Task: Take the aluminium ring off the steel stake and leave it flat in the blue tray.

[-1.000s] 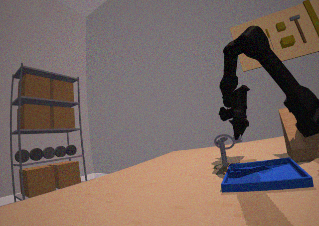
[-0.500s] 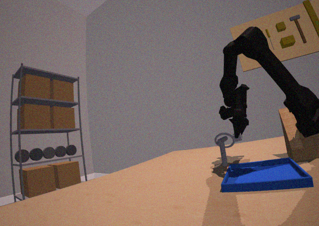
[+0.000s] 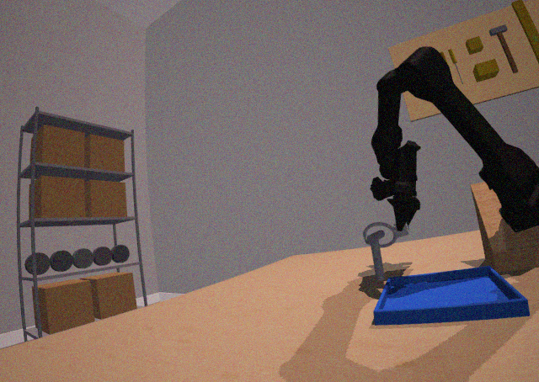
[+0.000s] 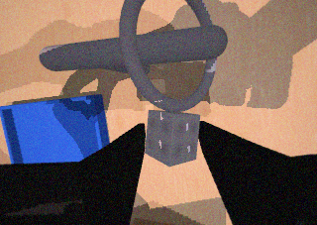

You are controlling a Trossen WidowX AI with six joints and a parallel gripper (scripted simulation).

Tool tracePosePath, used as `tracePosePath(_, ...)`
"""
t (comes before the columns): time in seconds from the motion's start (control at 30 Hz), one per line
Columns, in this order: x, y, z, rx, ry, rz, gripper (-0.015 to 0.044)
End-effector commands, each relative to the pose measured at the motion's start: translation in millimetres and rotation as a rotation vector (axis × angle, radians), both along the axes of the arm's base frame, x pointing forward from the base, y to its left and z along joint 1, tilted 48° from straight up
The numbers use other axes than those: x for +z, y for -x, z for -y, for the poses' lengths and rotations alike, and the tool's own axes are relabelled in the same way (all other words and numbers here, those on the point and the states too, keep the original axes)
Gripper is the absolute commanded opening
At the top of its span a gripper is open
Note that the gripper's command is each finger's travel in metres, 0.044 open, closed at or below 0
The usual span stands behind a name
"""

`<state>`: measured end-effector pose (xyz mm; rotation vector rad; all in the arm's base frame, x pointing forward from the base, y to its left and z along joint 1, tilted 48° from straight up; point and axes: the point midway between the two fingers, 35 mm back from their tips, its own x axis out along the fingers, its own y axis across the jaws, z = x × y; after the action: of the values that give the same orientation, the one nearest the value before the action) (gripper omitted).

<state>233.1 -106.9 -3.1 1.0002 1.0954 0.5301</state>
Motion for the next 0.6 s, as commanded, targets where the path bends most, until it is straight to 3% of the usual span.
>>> tracePosePath(0.0,-2.0,0.1,4.2,0.001,0.005,0.005,0.0000)
tracePosePath(0.57,-10.8,1.9,12.2,0.001,0.005,0.005,0.0000)
